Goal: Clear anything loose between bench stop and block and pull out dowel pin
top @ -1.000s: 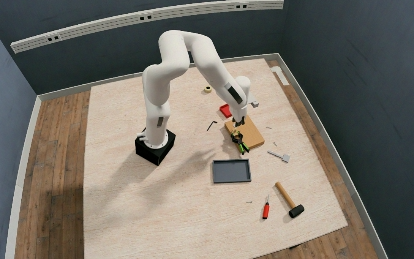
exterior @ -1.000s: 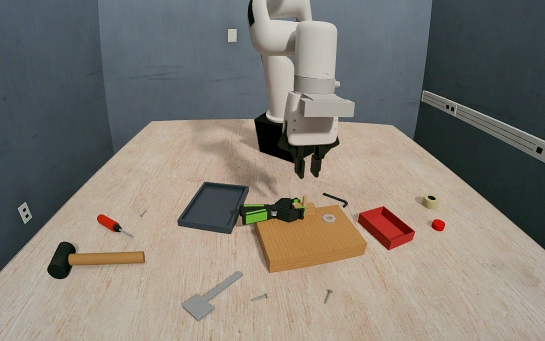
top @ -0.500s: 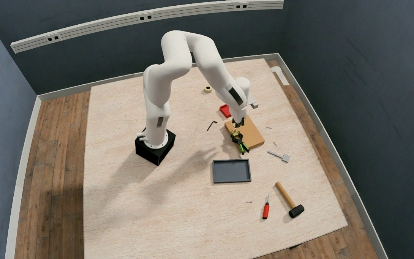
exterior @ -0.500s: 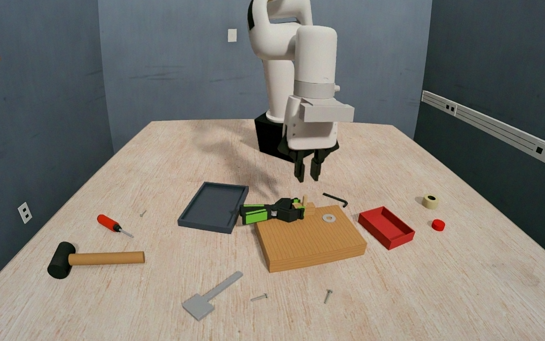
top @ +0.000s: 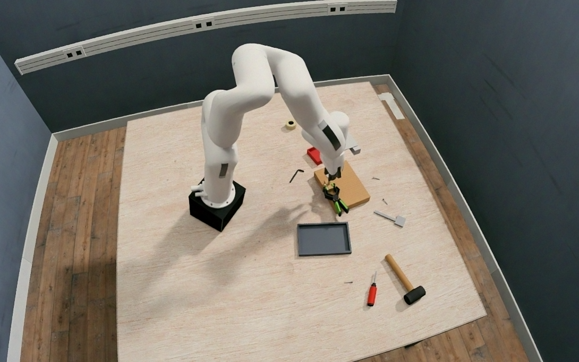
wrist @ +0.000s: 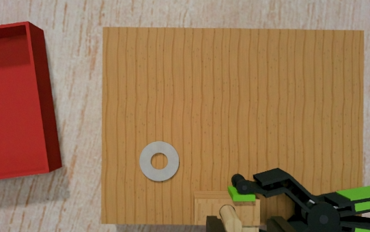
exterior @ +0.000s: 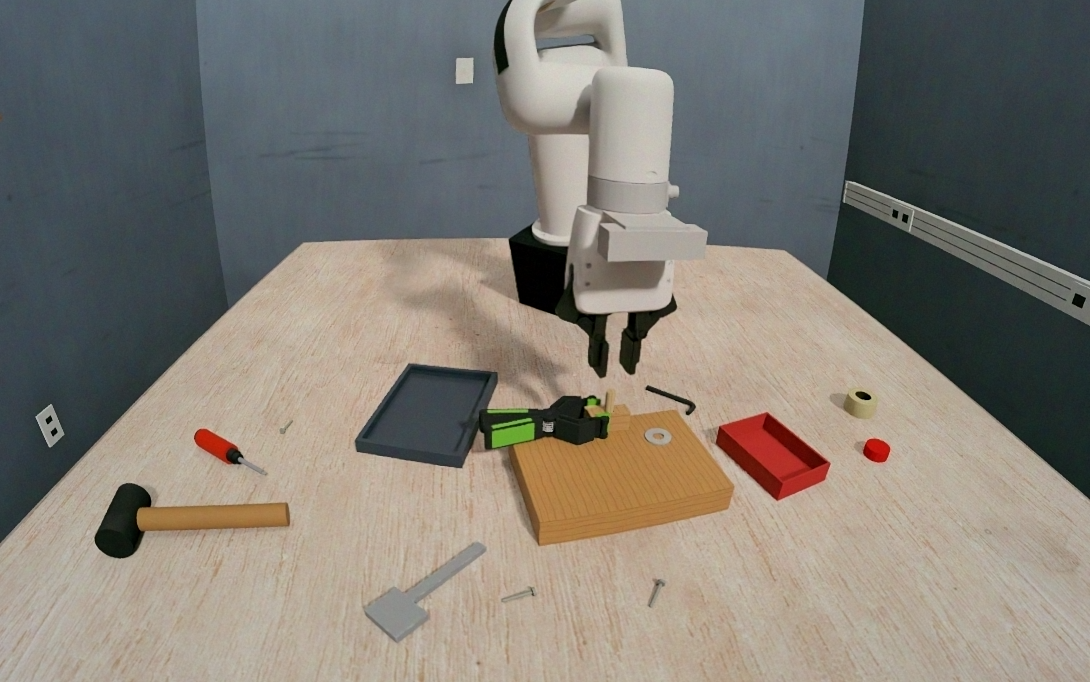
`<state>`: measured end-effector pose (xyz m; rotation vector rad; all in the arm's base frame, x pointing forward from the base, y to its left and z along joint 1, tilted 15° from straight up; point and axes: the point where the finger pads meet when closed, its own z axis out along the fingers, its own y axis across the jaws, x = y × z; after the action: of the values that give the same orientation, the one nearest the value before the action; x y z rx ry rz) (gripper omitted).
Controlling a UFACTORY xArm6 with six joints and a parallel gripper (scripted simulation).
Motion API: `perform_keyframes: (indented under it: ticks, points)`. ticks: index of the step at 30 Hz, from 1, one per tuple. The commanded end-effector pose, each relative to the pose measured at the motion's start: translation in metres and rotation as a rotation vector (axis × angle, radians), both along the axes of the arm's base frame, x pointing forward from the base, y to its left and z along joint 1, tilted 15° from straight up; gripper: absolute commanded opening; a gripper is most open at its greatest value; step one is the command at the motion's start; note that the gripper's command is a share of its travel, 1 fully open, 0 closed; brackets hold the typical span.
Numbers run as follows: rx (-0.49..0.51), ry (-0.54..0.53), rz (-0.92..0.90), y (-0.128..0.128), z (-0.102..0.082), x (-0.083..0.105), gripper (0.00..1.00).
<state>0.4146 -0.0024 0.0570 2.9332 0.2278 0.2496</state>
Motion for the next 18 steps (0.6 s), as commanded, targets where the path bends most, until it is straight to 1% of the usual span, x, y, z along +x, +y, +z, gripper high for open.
perform_keyframes:
  ticks: [1, 7, 18]
  points:
    - [0.000, -0.004, 0.000, -0.0006, -0.0041, 0.0023, 0.28]
    - [0.000, -0.004, 0.000, -0.0013, -0.0089, 0.0032, 0.28]
    - [0.000, -0.004, 0.000, -0.0019, -0.0124, 0.0038, 0.28]
